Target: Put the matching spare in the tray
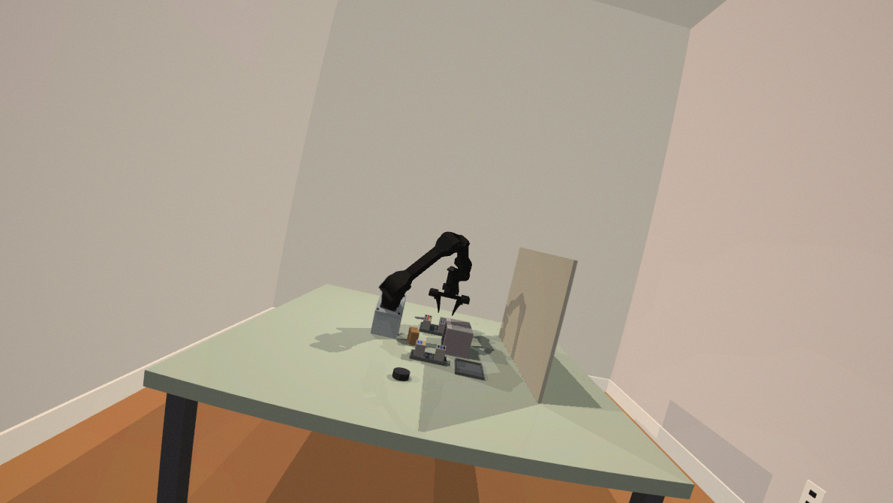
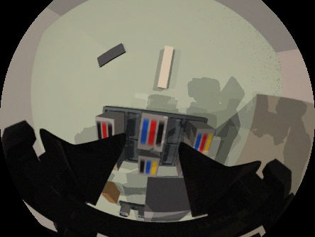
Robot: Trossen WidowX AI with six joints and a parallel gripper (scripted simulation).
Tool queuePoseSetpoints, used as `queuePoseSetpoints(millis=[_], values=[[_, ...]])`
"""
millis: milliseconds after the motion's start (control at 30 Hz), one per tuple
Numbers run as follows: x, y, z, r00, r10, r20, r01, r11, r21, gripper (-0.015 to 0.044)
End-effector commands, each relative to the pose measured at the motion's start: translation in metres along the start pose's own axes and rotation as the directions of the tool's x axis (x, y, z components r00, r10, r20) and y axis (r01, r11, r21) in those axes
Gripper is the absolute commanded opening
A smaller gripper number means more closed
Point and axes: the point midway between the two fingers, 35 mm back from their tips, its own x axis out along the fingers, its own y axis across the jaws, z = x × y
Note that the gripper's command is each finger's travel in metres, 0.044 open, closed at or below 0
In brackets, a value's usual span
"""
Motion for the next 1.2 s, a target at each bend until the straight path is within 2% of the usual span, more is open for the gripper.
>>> queuePoseSetpoints(millis=[0, 1167], values=[[0.008, 0.001, -0.001, 1.0, -0.001, -0.006, 0.001, 1.0, -0.006, 0.03], [0.06, 0.002, -0.004, 1.0, -0.001, -0.01, 0.001, 1.0, -0.005, 0.03]])
